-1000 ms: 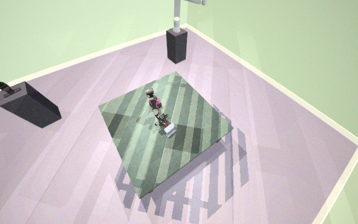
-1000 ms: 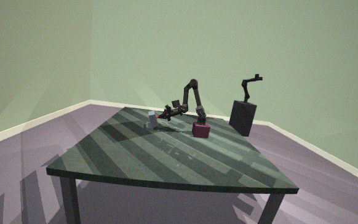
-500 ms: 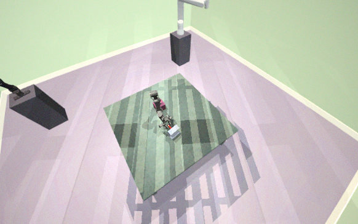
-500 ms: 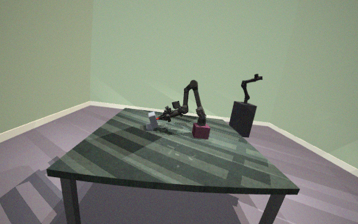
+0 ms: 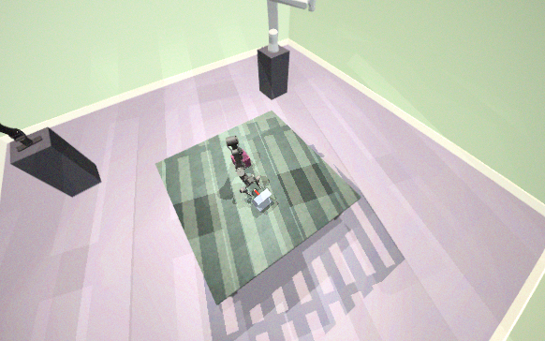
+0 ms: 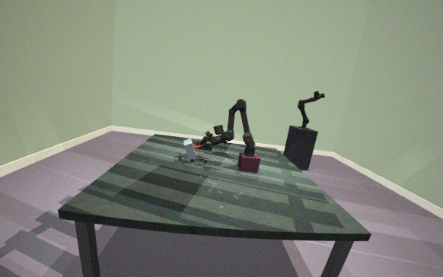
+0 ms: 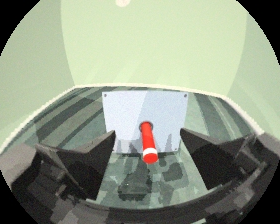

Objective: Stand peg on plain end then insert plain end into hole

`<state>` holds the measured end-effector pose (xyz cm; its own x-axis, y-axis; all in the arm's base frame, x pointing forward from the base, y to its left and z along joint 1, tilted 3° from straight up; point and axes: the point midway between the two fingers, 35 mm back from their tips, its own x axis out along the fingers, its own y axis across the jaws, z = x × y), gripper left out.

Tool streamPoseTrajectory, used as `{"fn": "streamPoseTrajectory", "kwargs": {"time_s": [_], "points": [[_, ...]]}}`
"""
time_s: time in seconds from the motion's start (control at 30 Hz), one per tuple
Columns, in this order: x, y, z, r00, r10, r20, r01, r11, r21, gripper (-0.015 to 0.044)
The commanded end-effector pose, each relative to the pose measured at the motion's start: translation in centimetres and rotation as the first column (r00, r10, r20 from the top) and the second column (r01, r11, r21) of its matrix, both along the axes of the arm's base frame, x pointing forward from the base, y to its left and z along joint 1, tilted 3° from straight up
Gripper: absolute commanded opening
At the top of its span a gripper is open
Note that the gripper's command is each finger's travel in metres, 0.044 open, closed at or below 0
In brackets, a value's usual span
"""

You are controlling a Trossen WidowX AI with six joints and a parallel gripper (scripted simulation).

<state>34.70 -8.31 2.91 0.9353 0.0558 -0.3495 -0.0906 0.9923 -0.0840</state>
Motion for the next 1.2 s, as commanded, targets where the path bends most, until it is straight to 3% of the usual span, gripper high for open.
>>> {"fn": "streamPoseTrajectory", "kwargs": {"time_s": [0.0,1.17], "points": [[-0.5,-0.1,0.2,1.000,0.002,-0.002,-0.002,1.000,-0.002,0.0440],[-3.1,-0.7,1.7,1.000,0.000,-0.007,0.000,1.000,-0.002,0.0440]]}}
